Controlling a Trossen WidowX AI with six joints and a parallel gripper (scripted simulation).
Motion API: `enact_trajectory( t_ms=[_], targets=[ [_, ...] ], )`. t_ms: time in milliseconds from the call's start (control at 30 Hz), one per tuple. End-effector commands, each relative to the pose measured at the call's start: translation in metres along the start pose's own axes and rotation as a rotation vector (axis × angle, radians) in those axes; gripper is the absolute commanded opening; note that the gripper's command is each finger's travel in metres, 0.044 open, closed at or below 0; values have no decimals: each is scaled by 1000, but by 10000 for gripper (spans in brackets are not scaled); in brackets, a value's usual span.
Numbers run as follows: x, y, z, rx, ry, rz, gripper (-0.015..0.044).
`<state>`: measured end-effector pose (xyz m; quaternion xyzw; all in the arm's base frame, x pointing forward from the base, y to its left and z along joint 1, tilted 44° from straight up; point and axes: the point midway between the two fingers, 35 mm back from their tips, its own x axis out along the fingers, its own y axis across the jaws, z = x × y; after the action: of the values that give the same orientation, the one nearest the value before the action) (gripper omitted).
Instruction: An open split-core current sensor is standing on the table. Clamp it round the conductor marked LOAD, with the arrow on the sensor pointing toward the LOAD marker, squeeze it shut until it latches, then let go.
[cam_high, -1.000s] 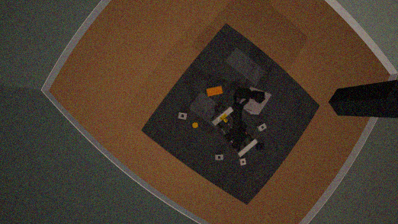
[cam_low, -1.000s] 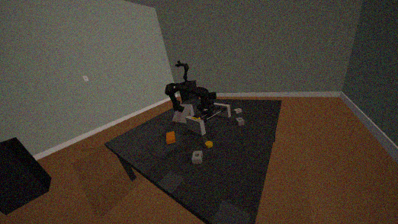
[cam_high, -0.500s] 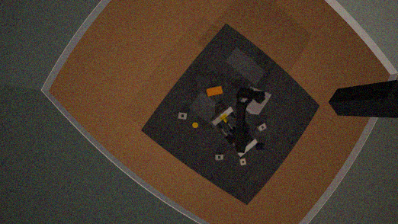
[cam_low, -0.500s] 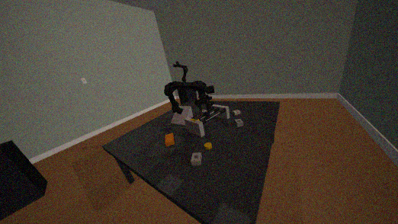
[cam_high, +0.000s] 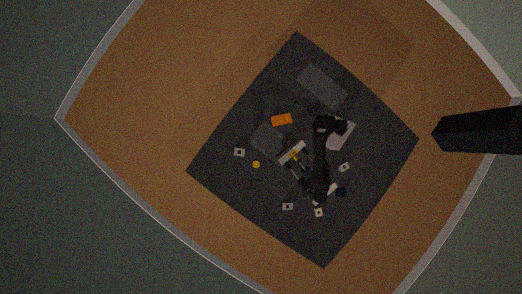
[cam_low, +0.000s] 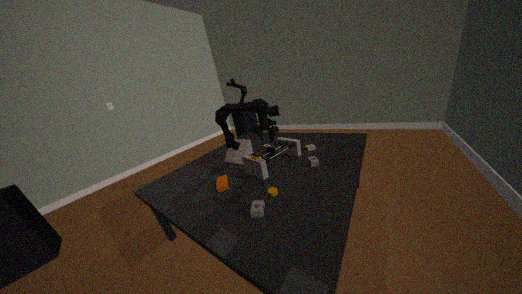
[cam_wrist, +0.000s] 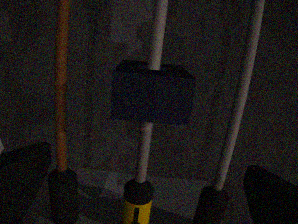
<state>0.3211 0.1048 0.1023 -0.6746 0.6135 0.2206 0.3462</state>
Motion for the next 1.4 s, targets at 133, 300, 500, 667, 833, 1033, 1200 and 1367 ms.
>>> enact_trajectory(
  t_ms=[133,300,500,667,833,1033,1200,1367],
  targets=[
    [-1,1,0,0,-2,6,440],
    [-1,1,0,0,-2,6,440],
    [-1,1,0,0,-2,6,440],
    [-1,1,0,0,-2,6,440],
    [-1,1,0,0,-2,6,440],
    [0,3,-12,51,-53,13,440],
    [1,18,-49,217,-232,33,440],
    [2,36,-78,373,-409,17,440]
  ],
)
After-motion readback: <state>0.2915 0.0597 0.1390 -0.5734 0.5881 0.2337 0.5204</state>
